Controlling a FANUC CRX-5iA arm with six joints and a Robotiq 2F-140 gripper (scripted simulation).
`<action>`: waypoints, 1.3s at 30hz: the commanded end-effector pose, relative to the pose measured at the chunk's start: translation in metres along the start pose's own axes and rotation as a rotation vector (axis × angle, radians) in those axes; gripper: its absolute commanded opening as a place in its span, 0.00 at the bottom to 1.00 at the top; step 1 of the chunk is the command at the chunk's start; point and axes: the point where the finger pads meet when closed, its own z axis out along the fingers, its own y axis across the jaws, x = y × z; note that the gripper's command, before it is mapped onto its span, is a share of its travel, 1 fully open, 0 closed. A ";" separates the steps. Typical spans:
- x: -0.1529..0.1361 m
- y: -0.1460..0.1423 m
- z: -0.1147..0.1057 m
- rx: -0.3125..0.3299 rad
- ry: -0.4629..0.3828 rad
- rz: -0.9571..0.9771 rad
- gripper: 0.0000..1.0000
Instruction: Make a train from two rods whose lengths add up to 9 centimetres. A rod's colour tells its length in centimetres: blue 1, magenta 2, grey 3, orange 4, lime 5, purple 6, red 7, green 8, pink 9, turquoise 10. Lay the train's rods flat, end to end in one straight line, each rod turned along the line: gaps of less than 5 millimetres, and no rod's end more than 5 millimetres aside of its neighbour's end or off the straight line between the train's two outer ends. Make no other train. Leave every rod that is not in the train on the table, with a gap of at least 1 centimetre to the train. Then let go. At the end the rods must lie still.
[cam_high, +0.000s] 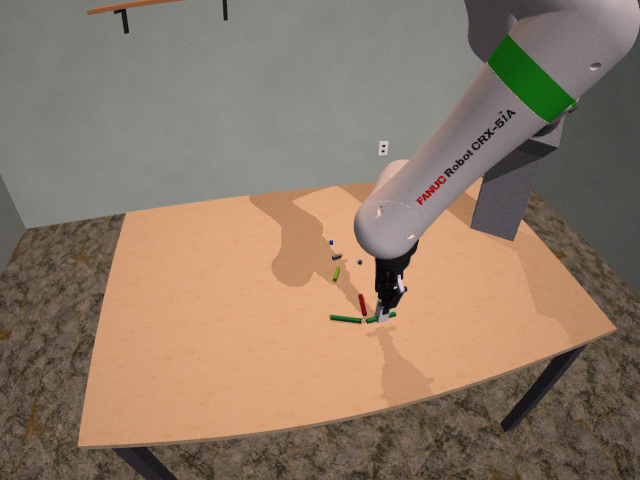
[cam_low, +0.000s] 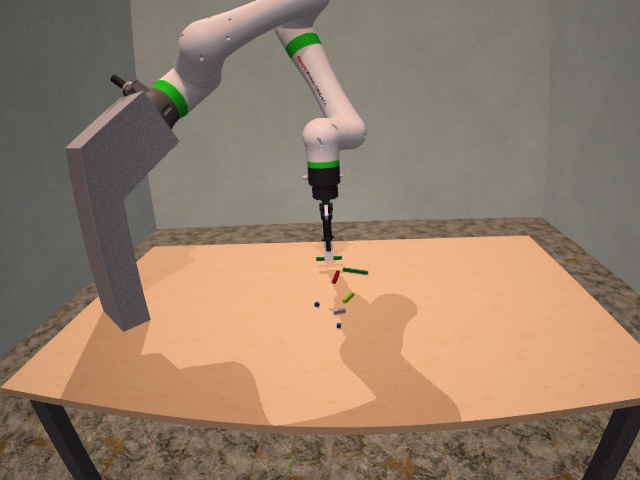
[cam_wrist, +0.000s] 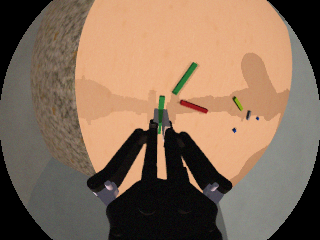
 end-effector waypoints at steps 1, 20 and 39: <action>0.000 0.000 -0.022 0.000 0.000 0.000 0.03; 0.000 0.000 -0.072 0.000 0.000 0.000 0.03; -0.005 0.090 -0.064 -0.016 -0.037 -0.411 0.03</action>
